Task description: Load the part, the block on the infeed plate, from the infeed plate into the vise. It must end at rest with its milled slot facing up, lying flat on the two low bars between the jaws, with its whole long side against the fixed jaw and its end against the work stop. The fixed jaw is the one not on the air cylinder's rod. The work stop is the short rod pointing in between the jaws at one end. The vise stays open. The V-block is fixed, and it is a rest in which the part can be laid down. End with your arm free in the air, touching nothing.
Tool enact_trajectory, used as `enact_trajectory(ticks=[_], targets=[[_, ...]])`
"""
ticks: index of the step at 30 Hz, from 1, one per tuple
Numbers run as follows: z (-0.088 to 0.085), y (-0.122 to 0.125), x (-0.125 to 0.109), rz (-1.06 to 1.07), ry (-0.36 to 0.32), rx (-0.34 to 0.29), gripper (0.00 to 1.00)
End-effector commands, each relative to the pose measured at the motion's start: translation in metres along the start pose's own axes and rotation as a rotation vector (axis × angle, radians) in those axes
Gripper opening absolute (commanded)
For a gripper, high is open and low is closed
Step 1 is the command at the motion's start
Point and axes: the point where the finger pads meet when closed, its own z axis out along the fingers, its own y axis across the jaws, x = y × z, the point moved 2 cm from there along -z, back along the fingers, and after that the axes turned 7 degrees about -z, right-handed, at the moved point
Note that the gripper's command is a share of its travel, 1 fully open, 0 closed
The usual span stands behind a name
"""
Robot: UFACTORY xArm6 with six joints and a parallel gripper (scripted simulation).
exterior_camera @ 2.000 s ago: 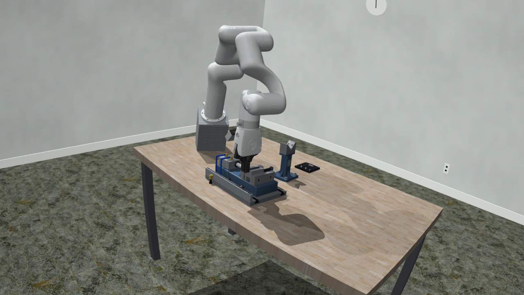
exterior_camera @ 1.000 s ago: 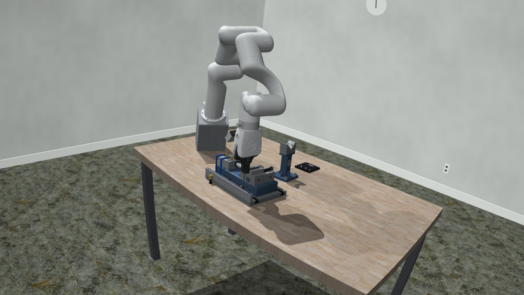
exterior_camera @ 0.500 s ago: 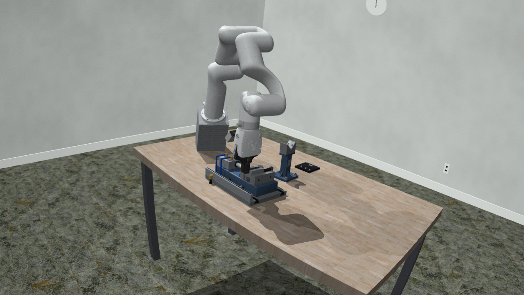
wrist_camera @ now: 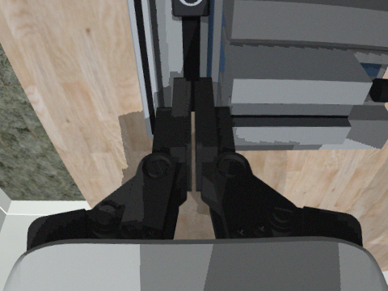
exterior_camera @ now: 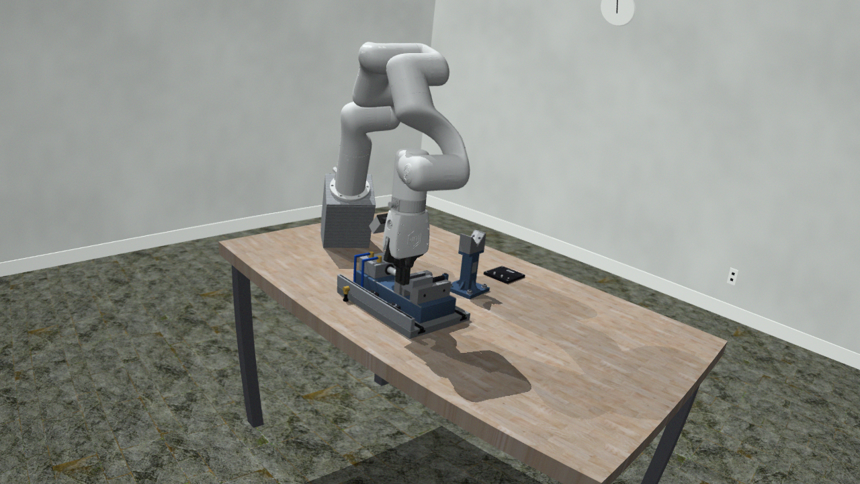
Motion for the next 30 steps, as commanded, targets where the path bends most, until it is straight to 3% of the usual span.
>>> enact_trajectory(ticks=[1, 30], targets=[[-0.0011, -0.0004, -0.0011, 0.0, -0.003, 0.001, 0.0], [-0.0011, 0.0023, -0.0014, 0.0, -0.003, 0.001, 0.0]])
